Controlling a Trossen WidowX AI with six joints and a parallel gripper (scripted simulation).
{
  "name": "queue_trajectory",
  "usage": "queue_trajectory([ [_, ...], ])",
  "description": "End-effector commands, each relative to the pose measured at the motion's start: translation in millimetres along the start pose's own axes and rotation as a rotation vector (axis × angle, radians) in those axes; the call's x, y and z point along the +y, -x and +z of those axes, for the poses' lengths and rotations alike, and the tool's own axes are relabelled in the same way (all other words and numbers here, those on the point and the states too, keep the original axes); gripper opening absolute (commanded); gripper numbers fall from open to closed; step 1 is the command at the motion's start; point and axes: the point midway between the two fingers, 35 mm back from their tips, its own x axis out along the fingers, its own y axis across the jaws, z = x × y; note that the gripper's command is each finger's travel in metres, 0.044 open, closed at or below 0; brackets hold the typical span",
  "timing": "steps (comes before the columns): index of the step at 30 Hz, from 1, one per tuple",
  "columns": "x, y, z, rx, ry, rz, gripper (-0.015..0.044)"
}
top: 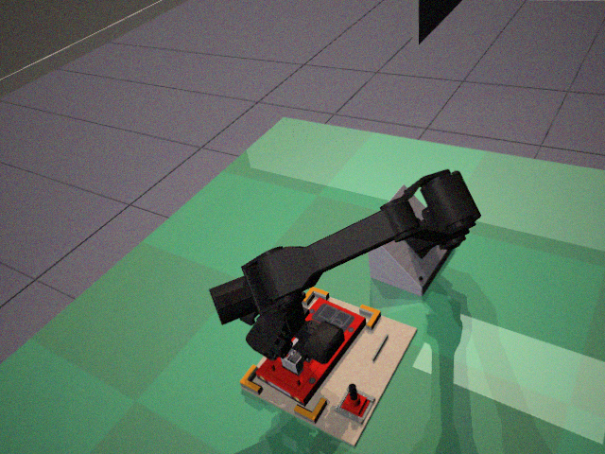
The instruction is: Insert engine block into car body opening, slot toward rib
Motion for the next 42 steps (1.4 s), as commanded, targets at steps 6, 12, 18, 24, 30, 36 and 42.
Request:
queue_trajectory([
  [6,0,-1,0,0.000,0.000,0.001,0.0185],
  [12,0,-1,0,0.000,0.000,0.001,0.0343],
  [18,0,-1,0,0.000,0.000,0.001,0.0440],
  [24,0,-1,0,0.000,0.000,0.001,0.0440],
  [30,1,14,0,-0.002,-0.004,0.004,0.0440],
  [36,1,14,0,-0.002,-0.004,0.004,0.0440],
  [42,1,14,0,-0.002,-0.004,0.004,0.0282],
])
